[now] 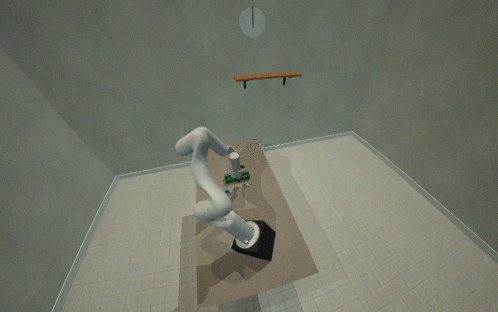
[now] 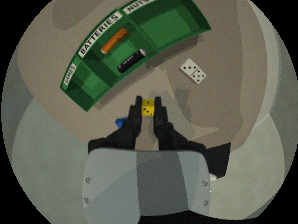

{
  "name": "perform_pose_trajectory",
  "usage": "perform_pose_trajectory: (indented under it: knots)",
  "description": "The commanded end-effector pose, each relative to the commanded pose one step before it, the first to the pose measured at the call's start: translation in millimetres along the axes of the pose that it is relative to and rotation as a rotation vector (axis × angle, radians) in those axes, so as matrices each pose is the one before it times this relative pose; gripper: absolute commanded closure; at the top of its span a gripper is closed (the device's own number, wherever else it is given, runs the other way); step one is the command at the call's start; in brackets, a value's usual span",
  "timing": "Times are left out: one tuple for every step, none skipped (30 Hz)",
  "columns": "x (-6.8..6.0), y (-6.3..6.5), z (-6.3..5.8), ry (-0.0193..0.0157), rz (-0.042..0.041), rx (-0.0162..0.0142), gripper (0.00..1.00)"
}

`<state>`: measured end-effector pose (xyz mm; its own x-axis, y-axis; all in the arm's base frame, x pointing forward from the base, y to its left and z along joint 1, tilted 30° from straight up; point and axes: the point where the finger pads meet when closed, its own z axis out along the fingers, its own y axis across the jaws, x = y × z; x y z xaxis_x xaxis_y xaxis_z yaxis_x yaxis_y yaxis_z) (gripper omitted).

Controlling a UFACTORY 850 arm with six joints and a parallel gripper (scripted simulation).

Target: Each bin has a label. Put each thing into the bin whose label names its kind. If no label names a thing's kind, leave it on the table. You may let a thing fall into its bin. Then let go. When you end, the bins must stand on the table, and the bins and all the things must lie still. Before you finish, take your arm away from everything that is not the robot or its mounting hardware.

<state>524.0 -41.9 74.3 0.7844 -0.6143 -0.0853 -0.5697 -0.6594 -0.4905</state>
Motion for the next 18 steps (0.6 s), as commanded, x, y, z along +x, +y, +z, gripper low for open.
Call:
perform_pose_trajectory:
  knots:
    - [0.83,-0.42,-0.76,0.00163,-0.00048,0.00059,1.0]
    - [0.0,0.0,0.0,0.0,0.0,0.0,1.0]
    - [0.0,0.0,0.0,0.0,0.0,0.0,1.0]
    - [0.0,0.0,0.0,0.0,0.0,0.0,1.0]
    - [-0.06,0.04,-3.99,0.00002,-0.00001,0.0,1.0]
    - [-0.04,0.03,-2.44,0.00001,0.0,0.0,1.0]
    - [0.0,0.0,0.0,0.0,0.0,0.0,1.0]
    - [0.01,0.0,-0.01,0.0,0.0,0.0,1.0]
    - [0.01,0.0,-0.01,-0.00001,0.0,0.0,1.0]
    - [0.72,-5.95,0.01,0.00001,-0.00001,0.00002,1.0]
    - [0.71,-5.95,0.02,0.00002,-0.00001,0.00003,1.0]
    - [0.78,-6.0,-0.04,-0.00003,0.0,-0.00001,1.0]
    - [0.0,0.0,0.0,0.0,0.0,0.0,1.0]
    - [0.0,0.0,0.0,0.0,0.0,0.0,1.0]
    - [0.68,-5.93,0.04,0.00004,-0.00001,0.00004,1.0]
    - [0.79,-6.0,-0.05,-0.00004,0.00001,-0.00001,1.0]
    - [0.73,-5.96,0.0,0.00001,0.05,0.00002,1.0]
    - [0.43,-5.99,0.0,0.00001,0.05,0.00002,1.0]
